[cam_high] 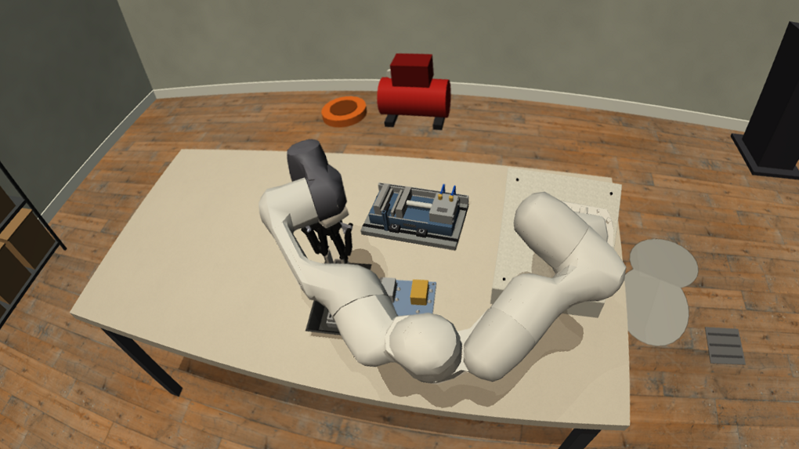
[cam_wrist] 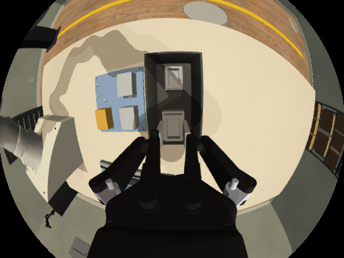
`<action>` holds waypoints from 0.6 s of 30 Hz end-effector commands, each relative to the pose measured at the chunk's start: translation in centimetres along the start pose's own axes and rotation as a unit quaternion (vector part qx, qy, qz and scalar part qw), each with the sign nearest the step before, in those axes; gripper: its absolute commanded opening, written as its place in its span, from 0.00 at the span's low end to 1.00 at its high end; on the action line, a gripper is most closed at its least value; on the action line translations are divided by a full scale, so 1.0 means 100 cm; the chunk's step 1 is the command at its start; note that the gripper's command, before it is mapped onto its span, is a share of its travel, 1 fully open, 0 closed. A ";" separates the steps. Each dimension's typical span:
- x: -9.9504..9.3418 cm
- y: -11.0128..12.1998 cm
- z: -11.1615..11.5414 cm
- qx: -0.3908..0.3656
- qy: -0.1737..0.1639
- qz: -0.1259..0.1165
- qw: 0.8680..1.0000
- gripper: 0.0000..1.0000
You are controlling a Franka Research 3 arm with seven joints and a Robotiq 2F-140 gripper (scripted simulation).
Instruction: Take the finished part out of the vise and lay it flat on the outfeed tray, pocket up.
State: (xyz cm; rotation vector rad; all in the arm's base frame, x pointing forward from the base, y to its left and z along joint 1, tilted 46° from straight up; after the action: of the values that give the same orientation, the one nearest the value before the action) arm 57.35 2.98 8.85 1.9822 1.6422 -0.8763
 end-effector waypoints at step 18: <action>0.033 0.003 0.001 0.003 -0.002 0.004 1.000 0.00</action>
State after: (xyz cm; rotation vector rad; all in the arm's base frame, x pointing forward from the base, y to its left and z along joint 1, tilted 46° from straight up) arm 57.72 5.07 6.81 1.9816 1.6423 -0.8757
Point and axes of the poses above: the point where the finger pads meet when closed, its own x axis out along the fingers, its own y axis across the jaws, z = x × y, the point moved 3 cm from there along -x, back along the fingers, and after that the axes turned 13 degrees about x, right-handed, at the moved point
